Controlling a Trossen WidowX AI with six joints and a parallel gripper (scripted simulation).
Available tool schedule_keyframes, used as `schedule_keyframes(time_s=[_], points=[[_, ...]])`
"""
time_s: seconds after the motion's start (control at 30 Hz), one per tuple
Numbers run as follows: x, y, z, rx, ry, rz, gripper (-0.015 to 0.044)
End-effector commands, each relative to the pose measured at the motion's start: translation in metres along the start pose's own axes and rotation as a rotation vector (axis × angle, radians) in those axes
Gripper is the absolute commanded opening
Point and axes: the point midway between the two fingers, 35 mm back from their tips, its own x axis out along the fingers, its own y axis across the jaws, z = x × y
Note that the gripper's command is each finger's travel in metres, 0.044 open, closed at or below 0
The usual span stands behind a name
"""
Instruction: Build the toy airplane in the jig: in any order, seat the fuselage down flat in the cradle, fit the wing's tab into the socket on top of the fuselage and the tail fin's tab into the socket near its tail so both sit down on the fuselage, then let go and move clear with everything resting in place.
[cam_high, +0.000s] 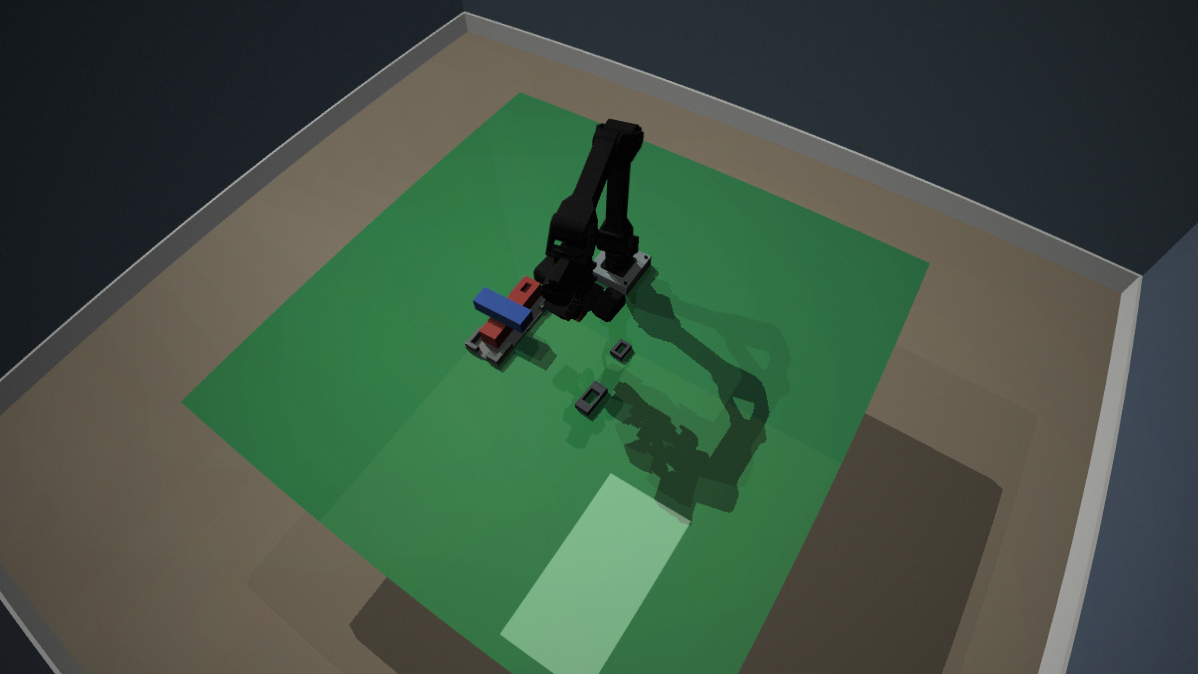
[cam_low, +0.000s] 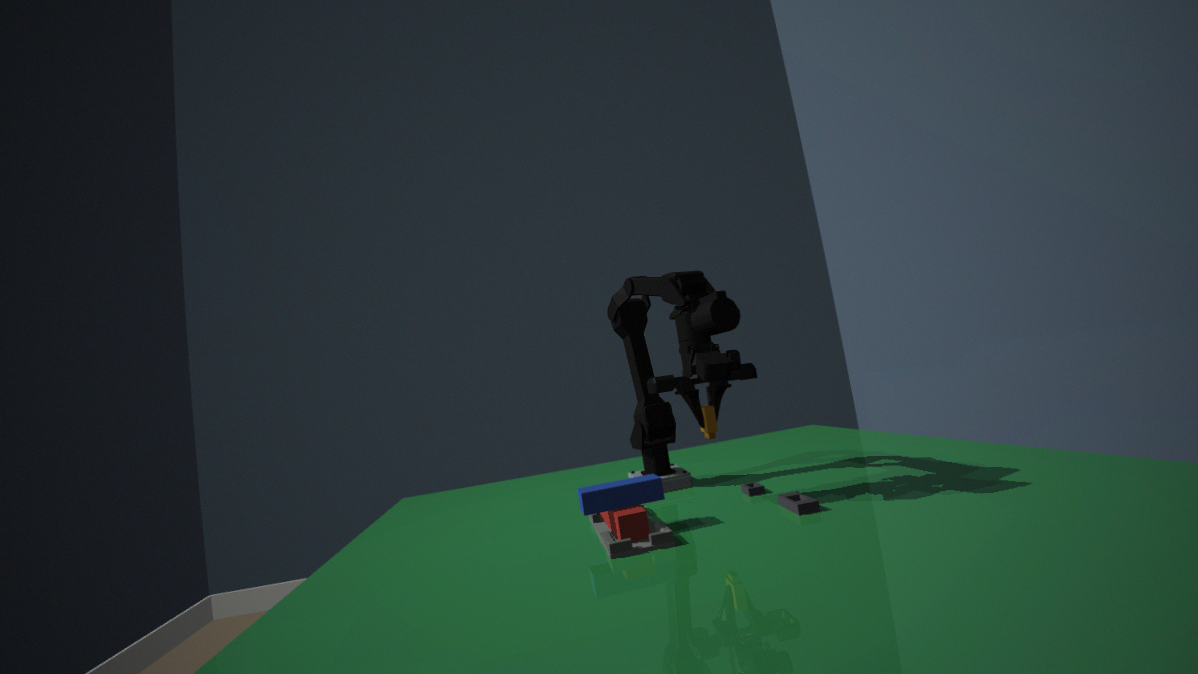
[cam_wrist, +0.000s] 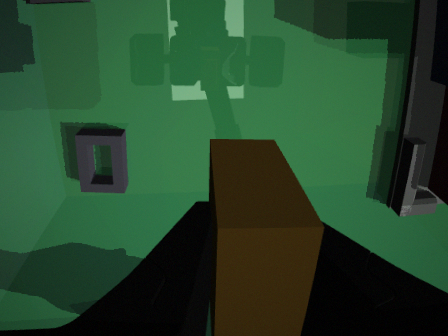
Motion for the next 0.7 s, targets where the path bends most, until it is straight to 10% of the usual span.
schedule_keyframes(time_s=[0.0,0.67], points=[[0.003,-0.011,0.003,-0.009,0.003,0.004,0.0000],[0.016,-0.075,0.008,-0.026,-0.002,0.002,0.0000]])
